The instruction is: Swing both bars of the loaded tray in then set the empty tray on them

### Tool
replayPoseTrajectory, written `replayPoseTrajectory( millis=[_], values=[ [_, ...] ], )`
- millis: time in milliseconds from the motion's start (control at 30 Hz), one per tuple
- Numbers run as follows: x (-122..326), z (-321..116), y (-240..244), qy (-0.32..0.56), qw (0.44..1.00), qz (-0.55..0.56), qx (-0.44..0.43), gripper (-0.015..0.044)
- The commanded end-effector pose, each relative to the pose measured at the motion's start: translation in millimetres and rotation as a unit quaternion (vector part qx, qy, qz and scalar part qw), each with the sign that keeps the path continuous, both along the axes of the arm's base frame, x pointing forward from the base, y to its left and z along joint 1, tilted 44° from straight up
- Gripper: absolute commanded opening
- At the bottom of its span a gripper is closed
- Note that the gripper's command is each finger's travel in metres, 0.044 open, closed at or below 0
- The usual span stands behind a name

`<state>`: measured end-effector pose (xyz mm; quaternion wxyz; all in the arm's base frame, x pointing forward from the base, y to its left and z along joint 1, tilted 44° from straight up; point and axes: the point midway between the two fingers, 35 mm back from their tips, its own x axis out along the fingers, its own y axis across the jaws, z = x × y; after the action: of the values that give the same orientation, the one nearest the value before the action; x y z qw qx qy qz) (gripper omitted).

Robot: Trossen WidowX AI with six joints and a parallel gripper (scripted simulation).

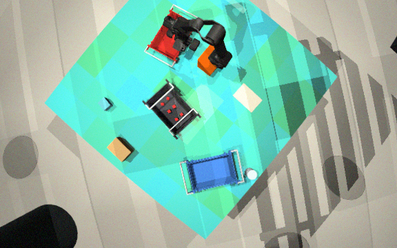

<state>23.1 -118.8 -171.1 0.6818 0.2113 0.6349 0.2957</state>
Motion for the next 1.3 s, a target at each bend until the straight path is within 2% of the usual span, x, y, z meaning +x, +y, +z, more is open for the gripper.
replayPoseTrajectory(
  millis=[0, 133, 500, 967, 1267],
  values=[
    [0, 1, 2, 0.000, 1.000, -0.001, 0.005, 0.0028],
    [0, 7, -6, 0.000, 1.000, -0.001, 0.005, 0.0001],
    [-1, 59, -52, 0.000, 1.000, -0.001, 0.004, 0.0000],
    [-1, 59, -55, 0.000, 1.000, -0.001, 0.004, 0.0000],
    [1, 55, -87, 0.000, 1.000, -0.001, 0.003, 0.0000]
  ],
)
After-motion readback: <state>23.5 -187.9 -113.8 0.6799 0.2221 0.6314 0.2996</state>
